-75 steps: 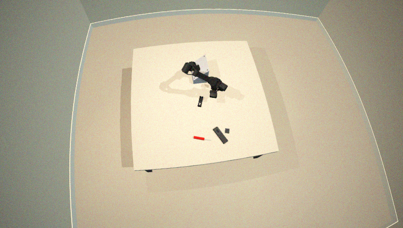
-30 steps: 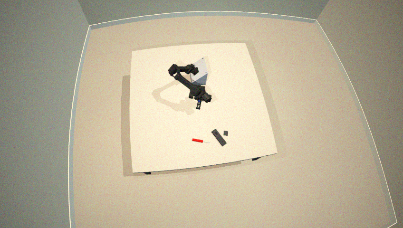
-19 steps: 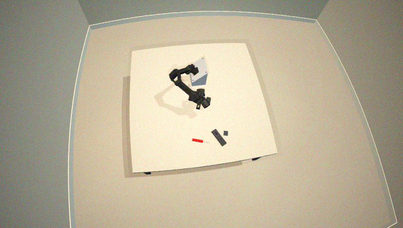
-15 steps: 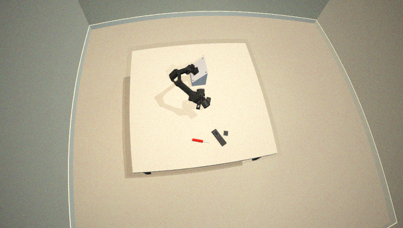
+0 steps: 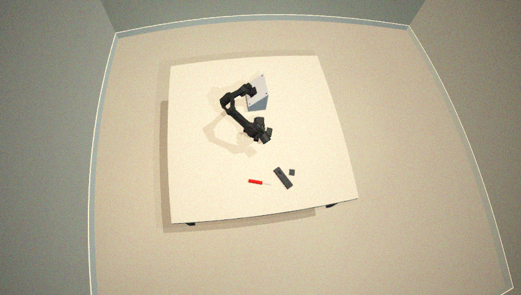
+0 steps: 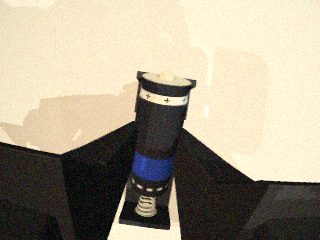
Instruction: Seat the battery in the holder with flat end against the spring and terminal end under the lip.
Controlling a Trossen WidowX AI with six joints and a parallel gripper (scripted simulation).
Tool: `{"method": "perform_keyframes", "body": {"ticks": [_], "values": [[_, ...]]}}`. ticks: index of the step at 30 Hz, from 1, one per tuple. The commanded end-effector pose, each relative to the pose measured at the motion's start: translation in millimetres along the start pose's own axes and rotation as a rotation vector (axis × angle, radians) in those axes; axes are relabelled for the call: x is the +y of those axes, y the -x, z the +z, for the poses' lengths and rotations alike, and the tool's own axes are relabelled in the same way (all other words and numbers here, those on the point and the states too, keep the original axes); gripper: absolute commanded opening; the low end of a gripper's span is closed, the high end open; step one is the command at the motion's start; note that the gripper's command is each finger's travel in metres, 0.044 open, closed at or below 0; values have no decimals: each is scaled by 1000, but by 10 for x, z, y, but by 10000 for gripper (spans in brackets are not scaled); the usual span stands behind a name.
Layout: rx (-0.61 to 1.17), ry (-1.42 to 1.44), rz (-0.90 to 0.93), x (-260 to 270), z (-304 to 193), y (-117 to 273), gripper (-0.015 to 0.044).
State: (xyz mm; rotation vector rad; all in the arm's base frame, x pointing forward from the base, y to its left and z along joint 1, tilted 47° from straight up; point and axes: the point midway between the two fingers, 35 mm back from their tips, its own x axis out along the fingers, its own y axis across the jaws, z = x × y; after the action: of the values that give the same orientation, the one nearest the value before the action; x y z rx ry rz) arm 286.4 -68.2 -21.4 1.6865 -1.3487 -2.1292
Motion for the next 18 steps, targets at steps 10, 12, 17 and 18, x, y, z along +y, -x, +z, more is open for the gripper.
{"method": "perform_keyframes", "body": {"ticks": [10,12,17,18], "values": [[-103,2,0,-9,-49,-54,72],[-119,2,0,-8,-57,-62,72],[-156,3,0,-5,-76,-81,72],[-160,3,0,-4,-78,-83,72]]}}
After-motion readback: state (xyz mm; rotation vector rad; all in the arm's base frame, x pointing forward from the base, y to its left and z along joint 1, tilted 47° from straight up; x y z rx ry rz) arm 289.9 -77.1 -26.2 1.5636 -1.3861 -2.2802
